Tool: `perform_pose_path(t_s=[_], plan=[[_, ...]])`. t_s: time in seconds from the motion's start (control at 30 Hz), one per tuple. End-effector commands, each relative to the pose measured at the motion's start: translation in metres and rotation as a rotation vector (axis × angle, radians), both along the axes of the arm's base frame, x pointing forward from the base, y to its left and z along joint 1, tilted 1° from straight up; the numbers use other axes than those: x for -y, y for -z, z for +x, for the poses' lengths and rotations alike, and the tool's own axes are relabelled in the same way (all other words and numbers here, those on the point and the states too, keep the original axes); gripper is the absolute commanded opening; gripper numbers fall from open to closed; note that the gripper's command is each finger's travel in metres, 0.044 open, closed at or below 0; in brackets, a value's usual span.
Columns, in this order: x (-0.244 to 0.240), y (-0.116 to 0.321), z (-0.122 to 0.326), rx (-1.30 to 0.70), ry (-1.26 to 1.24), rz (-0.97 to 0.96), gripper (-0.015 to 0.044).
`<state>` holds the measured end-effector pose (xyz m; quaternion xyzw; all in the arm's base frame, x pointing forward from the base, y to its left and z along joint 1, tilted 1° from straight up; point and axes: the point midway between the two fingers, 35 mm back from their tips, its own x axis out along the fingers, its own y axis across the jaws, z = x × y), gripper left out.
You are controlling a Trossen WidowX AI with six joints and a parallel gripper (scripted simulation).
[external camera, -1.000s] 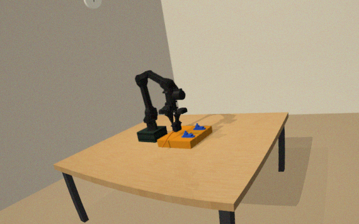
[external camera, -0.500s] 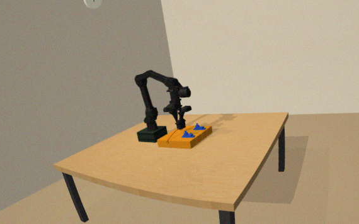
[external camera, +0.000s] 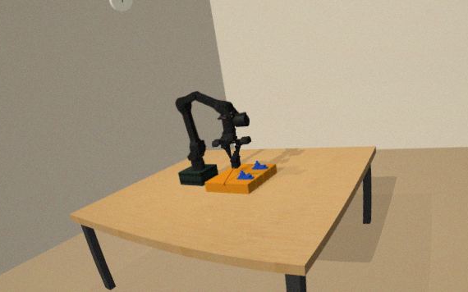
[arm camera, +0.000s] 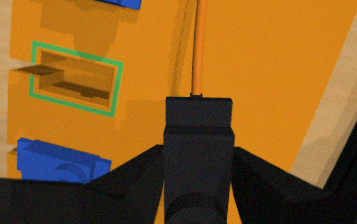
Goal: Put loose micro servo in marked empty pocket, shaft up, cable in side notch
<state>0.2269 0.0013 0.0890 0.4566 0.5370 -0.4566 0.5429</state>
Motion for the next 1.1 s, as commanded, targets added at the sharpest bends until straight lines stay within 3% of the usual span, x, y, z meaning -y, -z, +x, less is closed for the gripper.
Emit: perform_pose_path(t_s=[0.0,1.07], plan=[[-0.0006,-0.0007,-0.0003,0.000,-0.153,0.001,0.0000],[-0.0006,-0.0007,-0.0003,-0.004,-1.250,-0.007,0.0000]])
